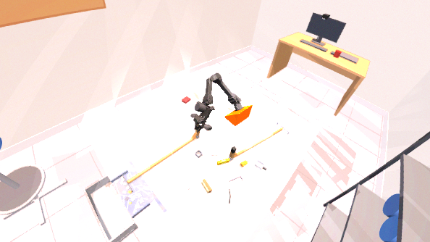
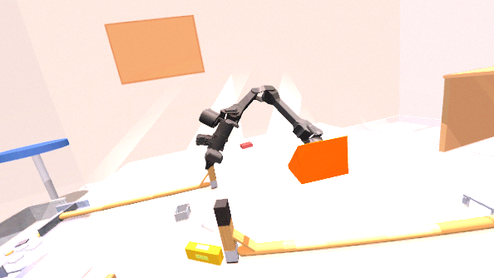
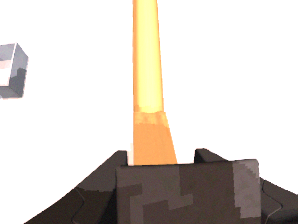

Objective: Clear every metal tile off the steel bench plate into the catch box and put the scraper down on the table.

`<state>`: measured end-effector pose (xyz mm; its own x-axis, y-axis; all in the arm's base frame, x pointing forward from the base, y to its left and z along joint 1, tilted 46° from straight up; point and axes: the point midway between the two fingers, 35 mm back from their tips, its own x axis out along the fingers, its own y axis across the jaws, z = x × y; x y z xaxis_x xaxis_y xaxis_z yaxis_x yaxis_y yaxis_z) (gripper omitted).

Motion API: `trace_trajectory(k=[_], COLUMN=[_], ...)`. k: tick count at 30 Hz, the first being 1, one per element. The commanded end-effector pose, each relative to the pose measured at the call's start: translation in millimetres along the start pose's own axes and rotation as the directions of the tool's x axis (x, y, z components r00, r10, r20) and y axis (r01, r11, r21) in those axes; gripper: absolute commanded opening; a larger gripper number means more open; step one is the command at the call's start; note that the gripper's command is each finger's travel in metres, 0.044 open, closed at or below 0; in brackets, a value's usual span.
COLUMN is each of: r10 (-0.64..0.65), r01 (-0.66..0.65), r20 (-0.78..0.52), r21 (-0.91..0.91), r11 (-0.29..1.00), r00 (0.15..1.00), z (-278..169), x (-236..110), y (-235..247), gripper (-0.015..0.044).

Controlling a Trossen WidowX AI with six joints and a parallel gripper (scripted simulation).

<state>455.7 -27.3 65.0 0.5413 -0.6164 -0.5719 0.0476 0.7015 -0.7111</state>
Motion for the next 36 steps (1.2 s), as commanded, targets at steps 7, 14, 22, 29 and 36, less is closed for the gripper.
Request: trace_trajectory(k=[7,14,22,29,36], r10=[0.005,0.004,0.004,0.003,0.003], r01=[-0.005,-0.004,-0.004,-0.004,-0.003], r20=[0.017,0.017,0.018,0.019,0.019], r21=[0.001,0.002,0.002,0.003,0.003], r11=[1.000,1.000,1.000,1.000,1.000], r00=[1.000,1.000,1.000,1.000,1.000], z=[19.7,28.6,38.4,46.6,54.5], x=[5.7,12.0,19.2,25.7,32.3], y=[0.1,0.3,0.6,0.9,1.3], gripper=[0.0000,0.0000,0.0000,0.0000,0.0000])
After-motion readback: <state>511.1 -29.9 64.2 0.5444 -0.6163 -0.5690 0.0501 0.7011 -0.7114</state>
